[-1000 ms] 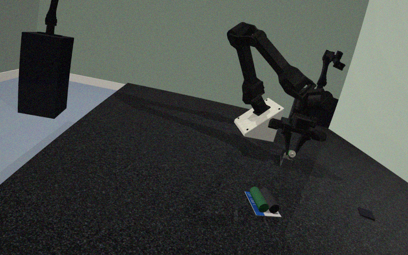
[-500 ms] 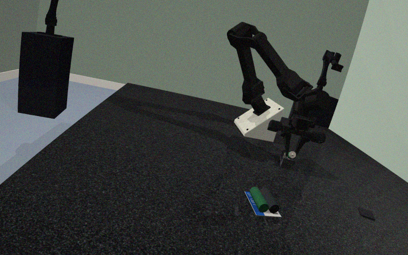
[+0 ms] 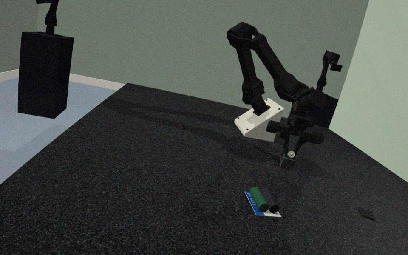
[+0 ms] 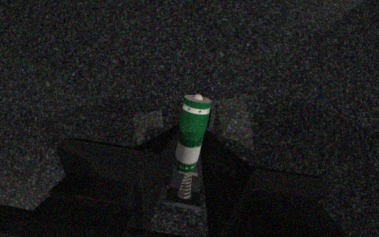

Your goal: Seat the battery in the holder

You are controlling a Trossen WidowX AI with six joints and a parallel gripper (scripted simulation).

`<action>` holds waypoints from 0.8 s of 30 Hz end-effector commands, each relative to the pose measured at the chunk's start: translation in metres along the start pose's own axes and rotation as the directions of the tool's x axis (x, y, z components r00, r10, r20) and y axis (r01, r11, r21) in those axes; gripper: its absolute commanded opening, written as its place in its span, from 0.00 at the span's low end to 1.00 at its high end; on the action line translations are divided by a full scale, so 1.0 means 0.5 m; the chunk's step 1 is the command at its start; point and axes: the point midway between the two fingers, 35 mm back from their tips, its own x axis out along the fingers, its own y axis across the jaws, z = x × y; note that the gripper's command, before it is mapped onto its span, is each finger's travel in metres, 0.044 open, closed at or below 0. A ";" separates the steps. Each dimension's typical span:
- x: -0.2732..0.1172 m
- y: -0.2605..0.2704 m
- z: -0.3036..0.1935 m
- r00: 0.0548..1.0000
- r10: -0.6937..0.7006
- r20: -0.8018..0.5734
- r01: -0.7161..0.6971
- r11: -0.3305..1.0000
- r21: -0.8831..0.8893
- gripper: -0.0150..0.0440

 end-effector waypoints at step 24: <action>-0.010 -0.009 -0.037 0.999 0.014 0.041 -0.013 1.000 -0.010 0.37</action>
